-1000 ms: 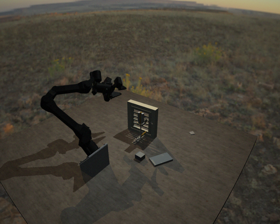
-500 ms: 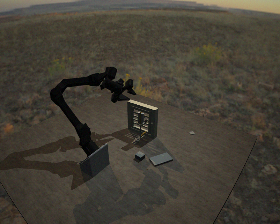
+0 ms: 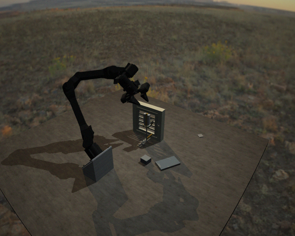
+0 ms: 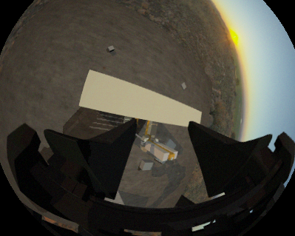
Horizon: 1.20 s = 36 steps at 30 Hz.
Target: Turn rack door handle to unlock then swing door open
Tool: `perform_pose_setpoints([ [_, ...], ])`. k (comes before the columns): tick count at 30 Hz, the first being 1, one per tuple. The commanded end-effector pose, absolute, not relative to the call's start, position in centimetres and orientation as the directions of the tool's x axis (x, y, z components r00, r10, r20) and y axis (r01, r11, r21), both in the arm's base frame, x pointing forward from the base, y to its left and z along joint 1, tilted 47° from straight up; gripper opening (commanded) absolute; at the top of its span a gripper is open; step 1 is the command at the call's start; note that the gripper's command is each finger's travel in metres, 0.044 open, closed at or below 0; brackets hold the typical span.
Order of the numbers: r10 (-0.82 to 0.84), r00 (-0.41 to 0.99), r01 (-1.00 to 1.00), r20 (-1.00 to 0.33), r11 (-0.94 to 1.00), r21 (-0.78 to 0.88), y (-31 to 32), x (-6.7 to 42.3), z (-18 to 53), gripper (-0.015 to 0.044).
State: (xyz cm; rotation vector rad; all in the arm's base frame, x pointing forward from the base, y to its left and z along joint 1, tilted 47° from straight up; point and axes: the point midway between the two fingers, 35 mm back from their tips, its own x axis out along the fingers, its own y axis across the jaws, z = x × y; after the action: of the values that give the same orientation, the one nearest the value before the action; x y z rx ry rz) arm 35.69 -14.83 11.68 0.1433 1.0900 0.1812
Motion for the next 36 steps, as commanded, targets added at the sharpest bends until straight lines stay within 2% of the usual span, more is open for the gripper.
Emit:
perform_pose_setpoints([
  [1, 0.271, 0.405, -0.083, -0.873, 0.962, 0.260, -15.4, 35.2, 10.7, 0.0284],
  [14, 0.484, 0.276, -0.077, -0.830, 0.872, 0.483, -17.5, 33.0, 8.3, 0.0284],
  [28, 0.698, 0.239, -0.032, -0.676, 0.701, 0.713, -19.7, 30.7, 6.8, 0.0284],
  [36, 0.718, 0.231, -0.022, -0.656, 0.678, 0.734, -19.7, 30.6, 6.5, 0.0284],
])
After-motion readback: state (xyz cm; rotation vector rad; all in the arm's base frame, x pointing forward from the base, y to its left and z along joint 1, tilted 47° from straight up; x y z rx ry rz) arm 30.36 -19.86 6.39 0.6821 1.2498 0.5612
